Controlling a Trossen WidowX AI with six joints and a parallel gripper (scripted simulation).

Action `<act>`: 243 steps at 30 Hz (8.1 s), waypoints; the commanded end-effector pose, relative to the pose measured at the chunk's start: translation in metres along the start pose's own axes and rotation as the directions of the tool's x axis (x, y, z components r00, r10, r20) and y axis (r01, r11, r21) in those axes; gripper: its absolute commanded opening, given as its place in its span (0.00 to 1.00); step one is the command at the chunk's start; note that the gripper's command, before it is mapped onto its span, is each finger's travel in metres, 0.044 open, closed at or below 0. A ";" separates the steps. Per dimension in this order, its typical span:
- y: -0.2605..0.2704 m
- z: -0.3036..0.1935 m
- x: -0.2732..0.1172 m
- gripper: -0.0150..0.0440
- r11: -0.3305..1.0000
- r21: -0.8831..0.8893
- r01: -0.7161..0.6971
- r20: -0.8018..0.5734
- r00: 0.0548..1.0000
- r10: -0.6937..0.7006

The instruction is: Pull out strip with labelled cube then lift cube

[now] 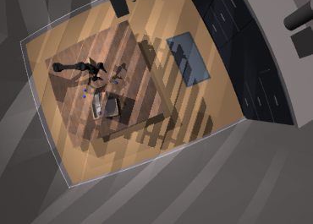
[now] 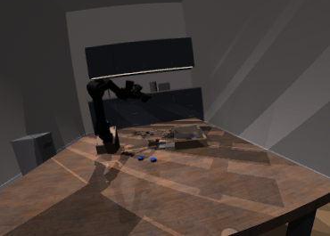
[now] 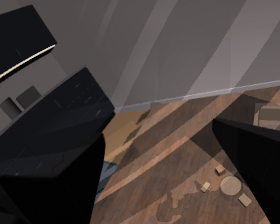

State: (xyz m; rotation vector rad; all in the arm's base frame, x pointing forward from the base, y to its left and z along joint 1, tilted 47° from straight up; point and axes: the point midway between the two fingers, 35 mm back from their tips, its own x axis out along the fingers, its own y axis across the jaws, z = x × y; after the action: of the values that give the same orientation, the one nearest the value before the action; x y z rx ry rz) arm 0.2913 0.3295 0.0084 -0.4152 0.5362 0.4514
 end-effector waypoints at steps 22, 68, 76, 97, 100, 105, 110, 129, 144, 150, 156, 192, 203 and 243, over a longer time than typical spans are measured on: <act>-0.219 -0.059 -0.084 0.93 0.783 -0.245 0.572 -0.242 0.746 -0.620; -0.281 -0.144 0.001 0.25 0.666 -0.167 0.727 -0.904 0.156 -0.398; -0.286 -0.156 0.003 0.25 0.666 -0.167 0.727 -0.904 0.157 -0.398; -0.301 -0.187 0.006 0.25 0.665 -0.168 0.728 -0.904 0.156 -0.399; -0.303 -0.192 0.006 0.25 0.665 -0.169 0.728 -0.904 0.155 -0.399; -0.306 -0.200 0.005 0.25 0.664 -0.170 0.728 -0.903 0.154 -0.400; -0.307 -0.203 0.005 0.25 0.664 -0.171 0.728 -0.903 0.154 -0.400; -0.308 -0.204 0.005 0.25 0.664 -0.171 0.728 -0.903 0.154 -0.401; -0.308 -0.205 0.005 0.25 0.664 -0.171 0.728 -0.903 0.154 -0.401; -0.308 -0.206 0.005 0.25 0.664 -0.171 0.728 -0.903 0.154 -0.401; -0.309 -0.206 0.006 0.25 0.664 -0.171 0.728 -0.903 0.154 -0.401; -0.299 -0.214 -0.002 0.25 0.664 -0.171 0.728 -0.904 0.153 -0.400; -0.288 -0.222 -0.013 0.25 0.665 -0.171 0.727 -0.904 0.153 -0.400; -0.249 -0.248 -0.052 0.25 0.667 -0.172 0.725 -0.905 0.152 -0.398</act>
State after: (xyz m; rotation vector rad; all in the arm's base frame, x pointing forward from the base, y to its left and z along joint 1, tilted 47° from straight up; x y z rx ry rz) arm 0.2935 -0.0077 -0.0874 -0.5058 1.4163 -0.7444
